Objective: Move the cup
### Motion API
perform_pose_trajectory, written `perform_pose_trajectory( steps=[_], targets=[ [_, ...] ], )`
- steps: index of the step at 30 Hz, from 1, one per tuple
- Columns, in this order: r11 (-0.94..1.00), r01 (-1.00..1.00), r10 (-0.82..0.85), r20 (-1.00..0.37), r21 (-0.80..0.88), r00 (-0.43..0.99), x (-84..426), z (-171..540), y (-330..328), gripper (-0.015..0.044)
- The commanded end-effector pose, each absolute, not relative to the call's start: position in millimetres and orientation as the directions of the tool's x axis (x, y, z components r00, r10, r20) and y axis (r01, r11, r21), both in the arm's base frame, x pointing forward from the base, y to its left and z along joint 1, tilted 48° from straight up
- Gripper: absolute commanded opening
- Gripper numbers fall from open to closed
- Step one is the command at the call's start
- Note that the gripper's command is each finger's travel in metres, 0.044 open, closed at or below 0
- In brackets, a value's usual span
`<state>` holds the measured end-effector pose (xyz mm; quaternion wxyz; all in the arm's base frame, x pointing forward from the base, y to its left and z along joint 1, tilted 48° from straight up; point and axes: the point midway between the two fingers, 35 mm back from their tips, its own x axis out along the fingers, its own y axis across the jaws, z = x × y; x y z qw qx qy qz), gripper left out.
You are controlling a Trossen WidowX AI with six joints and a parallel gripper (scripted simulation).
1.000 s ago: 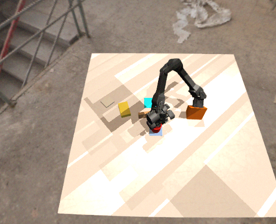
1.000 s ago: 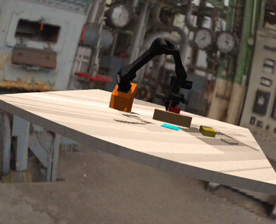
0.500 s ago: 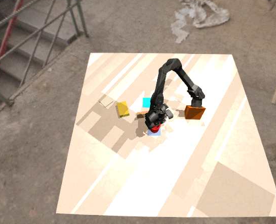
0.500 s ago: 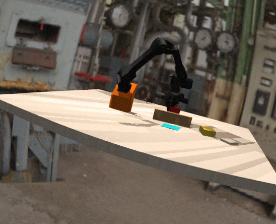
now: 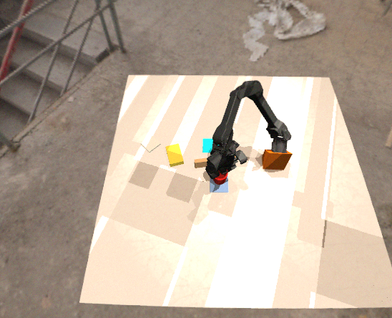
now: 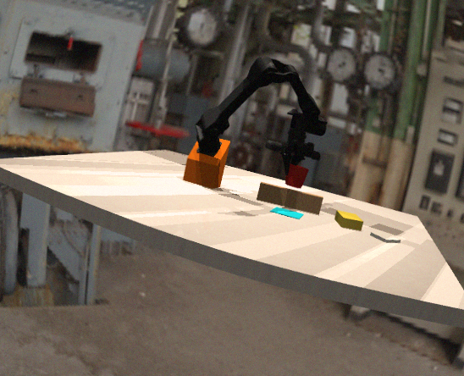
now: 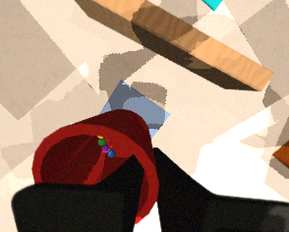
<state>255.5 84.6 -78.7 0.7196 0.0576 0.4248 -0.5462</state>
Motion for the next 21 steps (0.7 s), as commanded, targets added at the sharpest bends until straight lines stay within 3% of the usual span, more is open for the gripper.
perform_pose_trajectory(
  steps=[1,21],
  targets=[
    [0.393,0.837,-0.737,-0.675,-0.38,0.039,255,-68,96,0.0],
    [0.399,0.834,-0.738,-0.674,-0.38,0.046,256,-60,107,0.0]
  ],
)
